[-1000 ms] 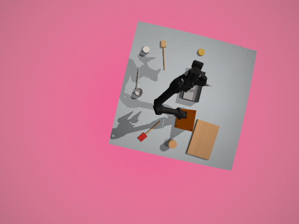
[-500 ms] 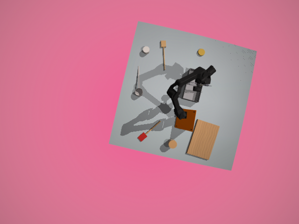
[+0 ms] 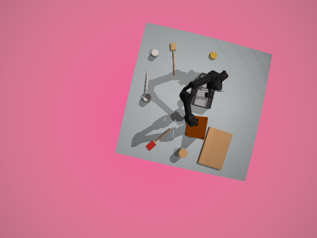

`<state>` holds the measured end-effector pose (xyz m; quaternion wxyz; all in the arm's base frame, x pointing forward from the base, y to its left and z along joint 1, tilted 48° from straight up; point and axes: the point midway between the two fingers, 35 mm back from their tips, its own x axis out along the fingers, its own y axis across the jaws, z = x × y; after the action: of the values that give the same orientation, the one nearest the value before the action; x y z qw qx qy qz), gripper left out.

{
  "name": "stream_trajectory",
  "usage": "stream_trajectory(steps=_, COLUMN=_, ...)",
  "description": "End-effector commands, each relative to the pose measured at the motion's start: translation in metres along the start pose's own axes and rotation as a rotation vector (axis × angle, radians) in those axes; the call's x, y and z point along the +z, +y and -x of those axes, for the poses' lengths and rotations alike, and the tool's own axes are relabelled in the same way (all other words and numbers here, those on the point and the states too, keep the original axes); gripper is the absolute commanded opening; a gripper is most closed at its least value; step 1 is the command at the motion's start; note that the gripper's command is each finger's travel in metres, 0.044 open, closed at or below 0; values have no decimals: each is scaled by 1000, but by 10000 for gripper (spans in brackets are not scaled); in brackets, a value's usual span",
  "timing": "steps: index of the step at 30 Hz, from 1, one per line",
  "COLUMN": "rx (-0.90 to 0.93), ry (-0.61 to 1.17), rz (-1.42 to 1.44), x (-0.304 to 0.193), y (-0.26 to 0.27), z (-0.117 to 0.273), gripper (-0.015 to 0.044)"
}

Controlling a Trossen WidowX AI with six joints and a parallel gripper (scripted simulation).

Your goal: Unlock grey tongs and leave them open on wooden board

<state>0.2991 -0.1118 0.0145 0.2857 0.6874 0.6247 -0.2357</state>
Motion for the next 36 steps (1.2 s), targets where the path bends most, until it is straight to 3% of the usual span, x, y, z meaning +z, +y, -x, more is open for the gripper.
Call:
stream_trajectory(steps=1, rx=-4, ry=6, rz=0, x=1, y=0, z=-2, gripper=440)
stream_trajectory(steps=36, rx=-2, ry=7, rz=1, x=1, y=1, z=-57, gripper=440)
